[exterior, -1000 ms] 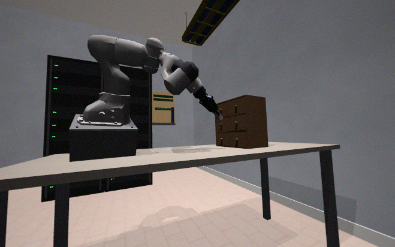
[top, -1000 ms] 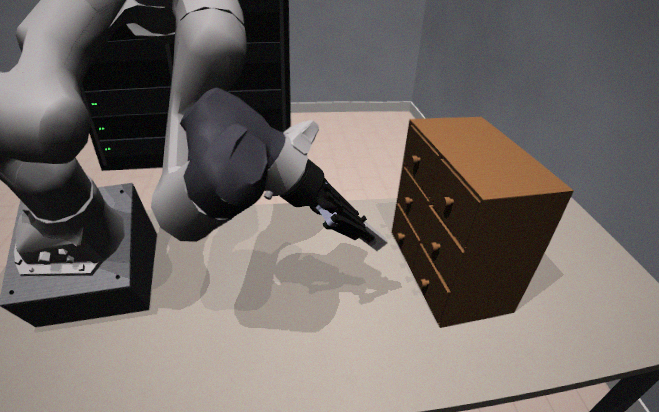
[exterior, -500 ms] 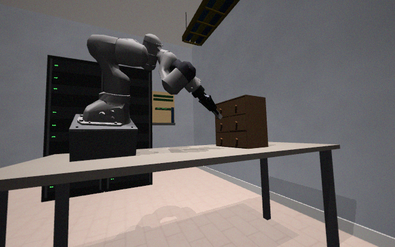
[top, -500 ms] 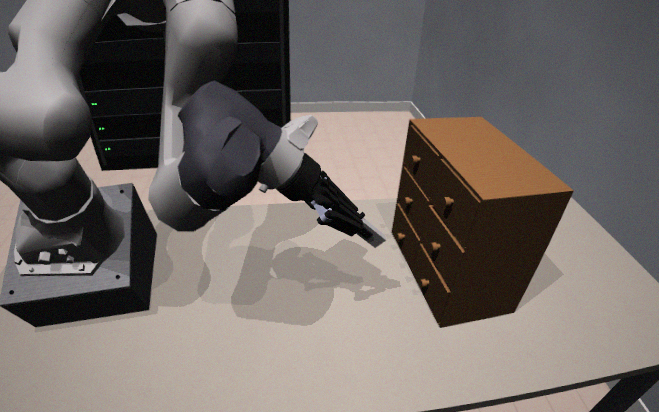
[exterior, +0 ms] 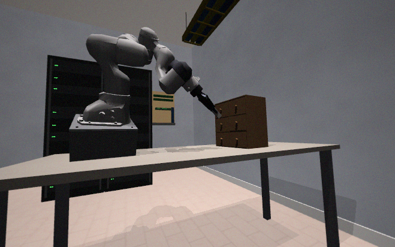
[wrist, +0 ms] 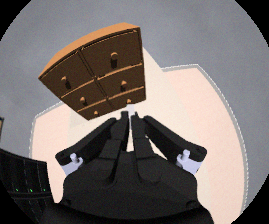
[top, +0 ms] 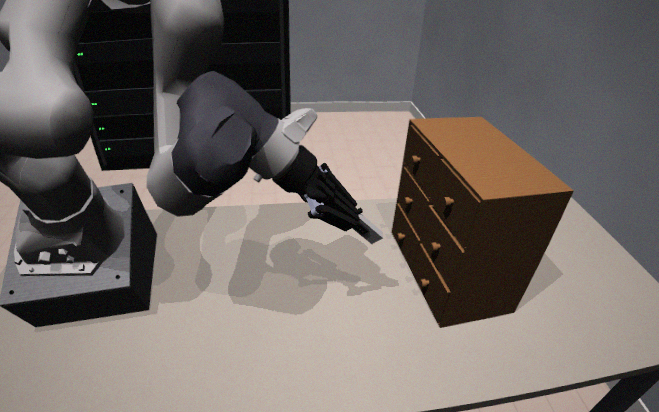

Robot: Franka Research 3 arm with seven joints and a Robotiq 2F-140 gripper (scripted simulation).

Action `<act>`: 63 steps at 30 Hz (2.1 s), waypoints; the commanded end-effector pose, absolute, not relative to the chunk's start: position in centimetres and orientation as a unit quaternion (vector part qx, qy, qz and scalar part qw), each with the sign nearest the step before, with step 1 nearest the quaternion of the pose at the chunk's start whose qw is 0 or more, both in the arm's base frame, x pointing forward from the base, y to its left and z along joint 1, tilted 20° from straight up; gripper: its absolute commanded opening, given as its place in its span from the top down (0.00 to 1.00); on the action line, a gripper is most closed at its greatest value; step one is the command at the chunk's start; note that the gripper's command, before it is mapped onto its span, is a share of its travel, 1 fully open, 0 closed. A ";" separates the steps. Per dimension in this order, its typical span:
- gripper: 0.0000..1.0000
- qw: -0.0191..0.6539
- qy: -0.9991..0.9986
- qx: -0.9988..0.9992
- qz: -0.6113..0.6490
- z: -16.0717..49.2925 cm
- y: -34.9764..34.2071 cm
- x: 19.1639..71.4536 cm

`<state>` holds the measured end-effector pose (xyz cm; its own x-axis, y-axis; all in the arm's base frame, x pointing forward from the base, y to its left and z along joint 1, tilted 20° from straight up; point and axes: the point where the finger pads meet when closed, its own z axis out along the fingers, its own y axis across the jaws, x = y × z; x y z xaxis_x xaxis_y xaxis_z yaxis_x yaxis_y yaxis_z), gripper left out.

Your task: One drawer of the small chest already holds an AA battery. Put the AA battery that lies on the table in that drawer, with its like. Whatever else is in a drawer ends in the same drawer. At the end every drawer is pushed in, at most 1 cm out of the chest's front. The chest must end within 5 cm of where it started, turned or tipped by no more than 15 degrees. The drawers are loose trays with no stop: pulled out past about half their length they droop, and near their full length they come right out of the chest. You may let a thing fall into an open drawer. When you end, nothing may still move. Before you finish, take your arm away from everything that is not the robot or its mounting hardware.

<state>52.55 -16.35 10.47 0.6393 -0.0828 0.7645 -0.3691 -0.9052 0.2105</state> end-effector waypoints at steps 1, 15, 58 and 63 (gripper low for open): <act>1.00 0.182 -0.185 0.876 0.406 10.5 -17.2 52.1; 1.00 0.176 -0.295 0.842 0.415 11.2 -16.9 51.4; 1.00 0.129 -0.687 0.598 0.392 13.9 -15.5 48.4; 1.00 0.120 -0.731 0.553 0.382 14.3 -15.3 48.0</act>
<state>49.32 -14.72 14.44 -0.2347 -0.7319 0.6397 -0.9176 -0.0505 -0.3944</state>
